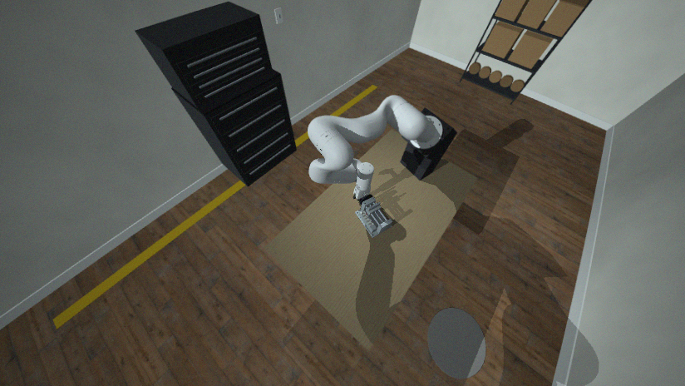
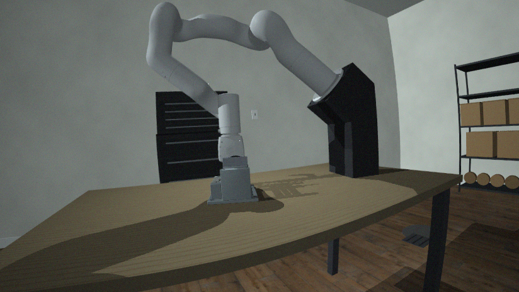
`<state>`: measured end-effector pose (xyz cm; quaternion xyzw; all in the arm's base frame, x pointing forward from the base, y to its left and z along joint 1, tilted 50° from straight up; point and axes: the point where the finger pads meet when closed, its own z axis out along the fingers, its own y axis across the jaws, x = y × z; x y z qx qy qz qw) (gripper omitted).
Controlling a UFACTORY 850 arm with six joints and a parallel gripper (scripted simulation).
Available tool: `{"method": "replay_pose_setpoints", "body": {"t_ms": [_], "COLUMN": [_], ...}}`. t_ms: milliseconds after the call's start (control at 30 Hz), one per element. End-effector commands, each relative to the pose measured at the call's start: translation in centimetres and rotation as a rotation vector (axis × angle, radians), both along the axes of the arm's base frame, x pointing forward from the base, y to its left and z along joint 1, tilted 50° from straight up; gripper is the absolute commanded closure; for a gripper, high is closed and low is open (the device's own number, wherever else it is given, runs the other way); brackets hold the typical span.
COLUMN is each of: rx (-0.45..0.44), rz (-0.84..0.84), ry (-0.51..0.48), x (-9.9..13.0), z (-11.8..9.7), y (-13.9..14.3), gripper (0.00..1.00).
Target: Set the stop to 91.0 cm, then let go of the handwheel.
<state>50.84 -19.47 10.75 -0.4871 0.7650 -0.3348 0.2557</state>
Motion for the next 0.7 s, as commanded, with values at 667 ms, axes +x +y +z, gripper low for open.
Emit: {"method": "replay_pose_setpoints", "body": {"t_ms": [667], "rx": [0.0], "rz": [0.0], "ry": [0.0], "x": [-2.2], "z": [4.1], "y": [0.7], "gripper": [0.94]}}
